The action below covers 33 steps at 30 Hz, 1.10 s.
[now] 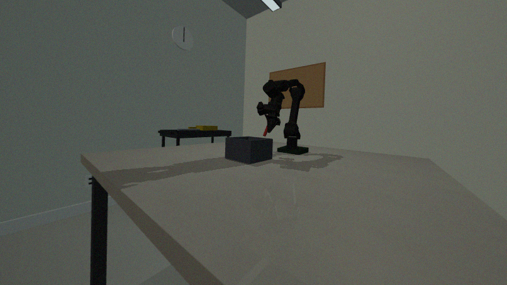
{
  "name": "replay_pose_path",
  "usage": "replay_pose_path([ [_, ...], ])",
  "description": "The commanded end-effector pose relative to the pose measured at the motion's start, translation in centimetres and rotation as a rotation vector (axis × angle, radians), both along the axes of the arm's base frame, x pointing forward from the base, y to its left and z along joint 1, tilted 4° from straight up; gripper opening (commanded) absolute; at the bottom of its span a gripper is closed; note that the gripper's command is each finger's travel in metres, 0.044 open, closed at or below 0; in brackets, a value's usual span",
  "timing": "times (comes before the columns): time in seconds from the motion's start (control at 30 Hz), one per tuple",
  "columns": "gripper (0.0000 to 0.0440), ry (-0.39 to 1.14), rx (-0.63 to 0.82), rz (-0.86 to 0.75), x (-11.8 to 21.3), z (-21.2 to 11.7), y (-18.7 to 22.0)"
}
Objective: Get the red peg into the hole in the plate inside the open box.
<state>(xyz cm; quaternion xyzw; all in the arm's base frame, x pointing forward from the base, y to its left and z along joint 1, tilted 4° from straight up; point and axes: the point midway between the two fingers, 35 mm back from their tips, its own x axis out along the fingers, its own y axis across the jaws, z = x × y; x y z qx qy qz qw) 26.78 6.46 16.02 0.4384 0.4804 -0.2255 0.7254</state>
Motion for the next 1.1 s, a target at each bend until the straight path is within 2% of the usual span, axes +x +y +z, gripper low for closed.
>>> replay_pose_path([
  [0.0, 0.0000, -0.014, -0.007, -0.016, 0.8, 0.2, -0.6],
  [0.7, 0.0022, 0.016, -0.004, -0.094, 4.4, -1.9, -3.7],
  [1.07, 0.0026, 0.075, -0.018, -0.094, 5.5, -4.1, -4.4],
])
